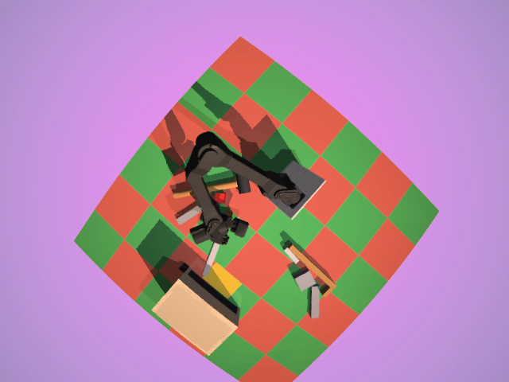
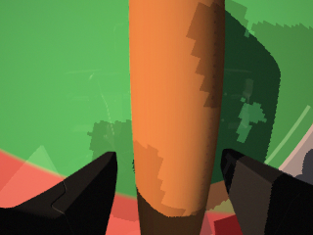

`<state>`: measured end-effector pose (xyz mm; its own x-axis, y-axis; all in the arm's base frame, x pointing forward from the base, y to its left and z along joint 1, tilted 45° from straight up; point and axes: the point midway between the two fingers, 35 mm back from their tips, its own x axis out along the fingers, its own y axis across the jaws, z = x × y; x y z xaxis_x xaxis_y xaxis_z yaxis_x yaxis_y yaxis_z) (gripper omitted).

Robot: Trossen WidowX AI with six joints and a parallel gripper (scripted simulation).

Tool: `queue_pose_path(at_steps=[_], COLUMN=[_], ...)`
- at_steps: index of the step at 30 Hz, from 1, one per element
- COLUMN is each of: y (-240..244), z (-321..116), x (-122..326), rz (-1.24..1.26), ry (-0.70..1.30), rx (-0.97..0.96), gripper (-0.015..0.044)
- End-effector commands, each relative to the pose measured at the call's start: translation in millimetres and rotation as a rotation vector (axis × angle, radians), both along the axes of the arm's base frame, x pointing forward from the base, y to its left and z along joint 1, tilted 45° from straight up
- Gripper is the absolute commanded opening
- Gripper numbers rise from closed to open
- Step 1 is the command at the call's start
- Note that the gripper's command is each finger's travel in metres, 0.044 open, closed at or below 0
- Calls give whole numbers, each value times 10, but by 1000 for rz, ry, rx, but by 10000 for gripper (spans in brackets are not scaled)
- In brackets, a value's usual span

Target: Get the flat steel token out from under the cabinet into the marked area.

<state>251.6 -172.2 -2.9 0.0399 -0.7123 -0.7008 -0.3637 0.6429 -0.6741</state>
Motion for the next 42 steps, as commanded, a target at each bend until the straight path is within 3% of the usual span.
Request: queue_pose_path(at_steps=[1,10,15,23,26,42], y=[13,-9,-2,-2,-2,41], z=[12,-7,14,14,14,-23], x=[0,-7,-5,-5,-5,133], rz=[2,2,-1,-1,-1,5], ry=[-1,-1,-1,-1,-1,3], rx=[6,6,1,1,1,4], gripper=[270,270,139,84,6,0])
